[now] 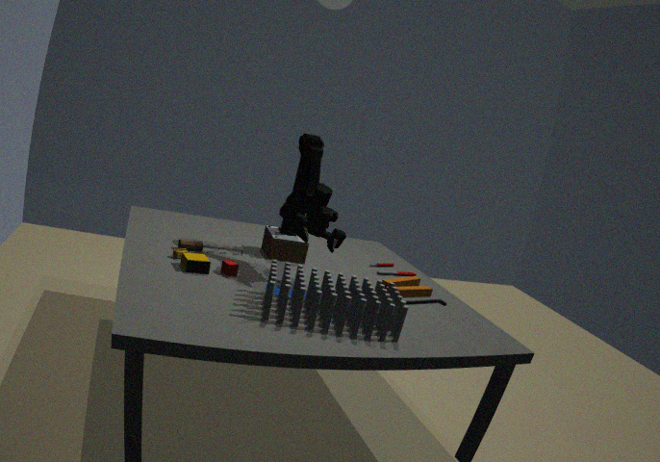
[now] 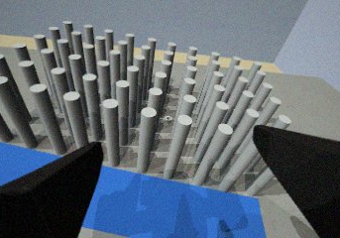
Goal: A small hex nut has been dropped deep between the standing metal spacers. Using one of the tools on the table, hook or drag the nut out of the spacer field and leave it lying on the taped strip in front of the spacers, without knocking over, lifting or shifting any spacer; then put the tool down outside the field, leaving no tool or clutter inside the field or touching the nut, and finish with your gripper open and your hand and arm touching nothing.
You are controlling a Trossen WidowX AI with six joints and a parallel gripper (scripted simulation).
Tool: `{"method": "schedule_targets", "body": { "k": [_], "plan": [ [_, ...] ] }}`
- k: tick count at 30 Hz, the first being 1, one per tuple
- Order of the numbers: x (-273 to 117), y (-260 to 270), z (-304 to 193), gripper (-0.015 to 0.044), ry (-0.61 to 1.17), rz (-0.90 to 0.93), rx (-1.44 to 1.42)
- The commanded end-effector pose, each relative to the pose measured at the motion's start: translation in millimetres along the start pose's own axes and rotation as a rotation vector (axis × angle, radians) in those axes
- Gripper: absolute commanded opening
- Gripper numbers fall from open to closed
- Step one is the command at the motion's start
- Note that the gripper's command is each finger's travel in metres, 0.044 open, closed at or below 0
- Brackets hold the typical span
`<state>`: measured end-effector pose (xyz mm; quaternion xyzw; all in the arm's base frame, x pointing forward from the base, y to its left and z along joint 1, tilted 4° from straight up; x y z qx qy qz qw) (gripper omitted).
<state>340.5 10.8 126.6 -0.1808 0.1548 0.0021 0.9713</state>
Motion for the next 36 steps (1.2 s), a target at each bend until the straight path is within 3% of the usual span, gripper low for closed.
{"method": "schedule_targets", "body": {
  "k": [1,29,36],
  "plan": [
    [-1.3,1.6,0.0,0.0440,-0.004,0.009,-0.010],
    [0.0,-0.6,-0.7,0.0440,0.003,0.006,-0.023],
    [32.3,-93.4,-38.8,0.0440,0.275,-0.019,-0.446]
  ]
}}
Point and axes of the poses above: the point midway between the two fingers, 35 mm back from their tips, its own x axis out along the fingers, its own y axis across the jaws, z = x × y, the point moved 4 cm from there along -x, back along the fingers, and after that the axes turned 9 degrees about -x, right-handed, at the moved point
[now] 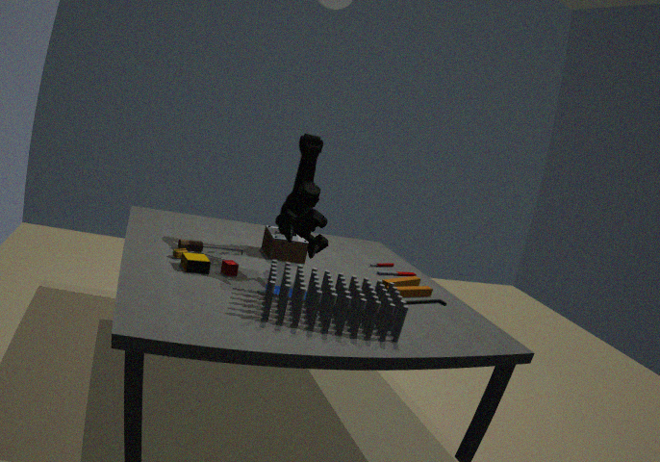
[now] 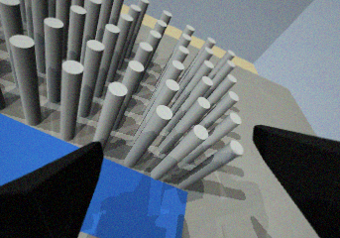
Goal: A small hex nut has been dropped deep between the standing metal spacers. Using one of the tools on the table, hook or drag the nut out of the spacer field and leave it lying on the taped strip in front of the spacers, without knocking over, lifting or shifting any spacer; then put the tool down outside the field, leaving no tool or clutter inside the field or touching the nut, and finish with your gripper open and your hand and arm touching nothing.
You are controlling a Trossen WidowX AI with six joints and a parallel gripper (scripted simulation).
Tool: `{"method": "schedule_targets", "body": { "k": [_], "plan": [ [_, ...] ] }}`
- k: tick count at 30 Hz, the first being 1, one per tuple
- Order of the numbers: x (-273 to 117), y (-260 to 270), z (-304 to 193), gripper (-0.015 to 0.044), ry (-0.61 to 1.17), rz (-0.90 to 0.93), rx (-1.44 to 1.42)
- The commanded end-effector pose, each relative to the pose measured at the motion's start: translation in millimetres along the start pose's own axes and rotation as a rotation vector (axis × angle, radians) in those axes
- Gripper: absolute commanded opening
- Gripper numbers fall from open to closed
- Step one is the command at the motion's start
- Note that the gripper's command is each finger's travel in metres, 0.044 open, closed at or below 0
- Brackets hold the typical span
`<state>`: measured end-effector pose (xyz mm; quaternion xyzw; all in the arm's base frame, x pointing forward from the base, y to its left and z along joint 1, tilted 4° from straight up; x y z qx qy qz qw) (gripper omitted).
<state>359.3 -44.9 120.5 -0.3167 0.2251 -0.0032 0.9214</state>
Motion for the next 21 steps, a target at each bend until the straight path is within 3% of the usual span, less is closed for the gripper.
{"method": "schedule_targets", "body": {
  "k": [1,12,21],
  "plan": [
    [17.8,-48.3,-39.7,0.0440,0.156,0.022,-0.227],
    [8.1,-153.4,-145.1,0.0440,0.371,0.279,-0.658],
    [-34.6,-193.8,-228.9,0.0440,0.341,0.556,-0.915]
  ]
}}
Point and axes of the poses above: the point midway between the two fingers, 35 mm back from their tips, its own x axis out along the fingers, its own y axis across the jaws, z = x × y, the point moved 4 cm from there along -x, back along the fingers, and after that the axes turned 9 degrees about -x, right-handed, at the moved point
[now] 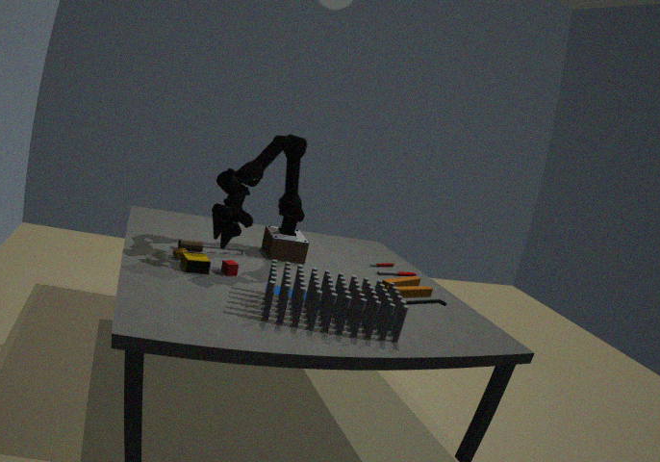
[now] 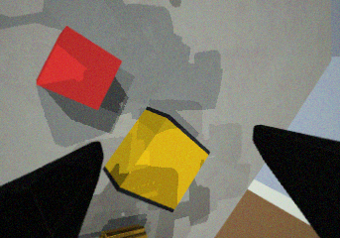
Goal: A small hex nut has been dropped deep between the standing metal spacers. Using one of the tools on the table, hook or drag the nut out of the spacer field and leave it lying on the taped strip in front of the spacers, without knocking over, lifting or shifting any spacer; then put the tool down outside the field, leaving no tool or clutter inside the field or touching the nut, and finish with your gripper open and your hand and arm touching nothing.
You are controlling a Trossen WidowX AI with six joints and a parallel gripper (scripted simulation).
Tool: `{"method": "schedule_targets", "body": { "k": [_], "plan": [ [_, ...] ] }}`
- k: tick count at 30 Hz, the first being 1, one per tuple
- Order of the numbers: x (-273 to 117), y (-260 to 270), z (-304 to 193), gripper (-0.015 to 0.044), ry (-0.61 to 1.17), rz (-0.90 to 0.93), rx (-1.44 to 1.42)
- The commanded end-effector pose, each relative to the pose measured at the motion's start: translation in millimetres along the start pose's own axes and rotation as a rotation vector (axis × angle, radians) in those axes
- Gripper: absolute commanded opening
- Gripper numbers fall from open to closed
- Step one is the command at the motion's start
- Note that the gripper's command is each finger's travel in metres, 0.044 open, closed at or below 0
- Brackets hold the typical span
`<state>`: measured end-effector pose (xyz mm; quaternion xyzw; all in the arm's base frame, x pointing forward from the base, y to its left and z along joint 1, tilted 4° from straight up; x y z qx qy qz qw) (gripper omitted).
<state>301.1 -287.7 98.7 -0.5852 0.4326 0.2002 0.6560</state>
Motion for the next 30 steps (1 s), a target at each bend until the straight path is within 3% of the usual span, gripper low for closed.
{"method": "schedule_targets", "body": {
  "k": [1,15,30],
  "plan": [
    [-6.8,34.7,-60.4,0.0440,-0.075,0.118,-0.196],
    [-59.5,127.7,-161.3,0.0440,-0.325,0.116,-0.542],
    [-65.1,136.3,-162.4,0.0440,-0.318,0.123,-0.532]
  ]
}}
Point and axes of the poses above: the point midway between the two fingers, 35 mm back from their tips, its own x axis out along the fingers, its own y axis across the jaws, z = x × y, the point moved 4 cm from there along -x, back along the fingers, and after that the axes turned 9 degrees about -x, right-handed, at the moved point
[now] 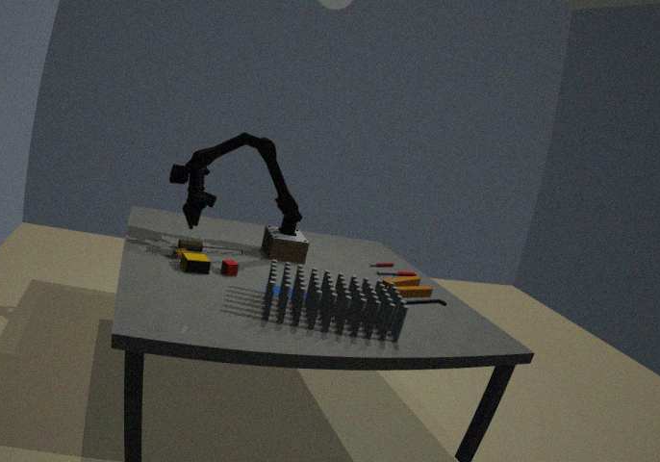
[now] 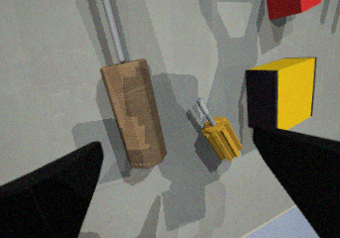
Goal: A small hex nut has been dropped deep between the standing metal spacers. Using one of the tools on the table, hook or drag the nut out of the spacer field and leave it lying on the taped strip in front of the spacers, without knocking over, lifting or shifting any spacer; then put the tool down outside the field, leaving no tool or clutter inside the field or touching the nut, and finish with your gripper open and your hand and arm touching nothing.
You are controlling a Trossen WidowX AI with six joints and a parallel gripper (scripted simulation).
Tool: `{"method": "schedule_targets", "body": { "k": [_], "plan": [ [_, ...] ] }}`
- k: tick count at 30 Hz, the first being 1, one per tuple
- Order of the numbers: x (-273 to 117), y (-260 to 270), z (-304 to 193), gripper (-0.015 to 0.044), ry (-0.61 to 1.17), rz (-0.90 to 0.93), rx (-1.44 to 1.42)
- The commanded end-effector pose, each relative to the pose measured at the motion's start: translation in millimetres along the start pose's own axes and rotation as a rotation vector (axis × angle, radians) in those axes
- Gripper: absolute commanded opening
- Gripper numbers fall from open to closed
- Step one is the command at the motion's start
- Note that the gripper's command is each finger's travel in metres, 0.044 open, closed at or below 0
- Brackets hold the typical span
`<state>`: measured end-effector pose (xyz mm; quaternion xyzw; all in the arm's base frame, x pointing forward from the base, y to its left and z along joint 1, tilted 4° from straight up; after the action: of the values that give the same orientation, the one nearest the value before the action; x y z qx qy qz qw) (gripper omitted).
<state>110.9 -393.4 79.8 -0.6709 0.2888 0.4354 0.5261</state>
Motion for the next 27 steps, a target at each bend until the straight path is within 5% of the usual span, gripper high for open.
{"method": "schedule_targets", "body": {
  "k": [1,7,13,27],
  "plan": [
    [-1.6,3.5,2.0,0.0440,0.004,0.003,0.003],
    [-1.7,3.9,1.4,0.0440,0.004,0.003,0.003],
    [-1.7,3.9,1.4,0.0282,0.004,0.003,0.003],
    [6.5,7.7,0.9,0.0280,0.004,0.003,0.002]
  ]
}}
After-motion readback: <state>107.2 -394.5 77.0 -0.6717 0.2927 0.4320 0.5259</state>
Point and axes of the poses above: the point midway between the two fingers, 35 mm back from their tips, its own x axis out along the fingers, its own y axis across the jaws, z = x × y, the point moved 4 cm from there along -x, back along the fingers, and after that the axes turned 9 degrees about -x, right-handed, at the moved point
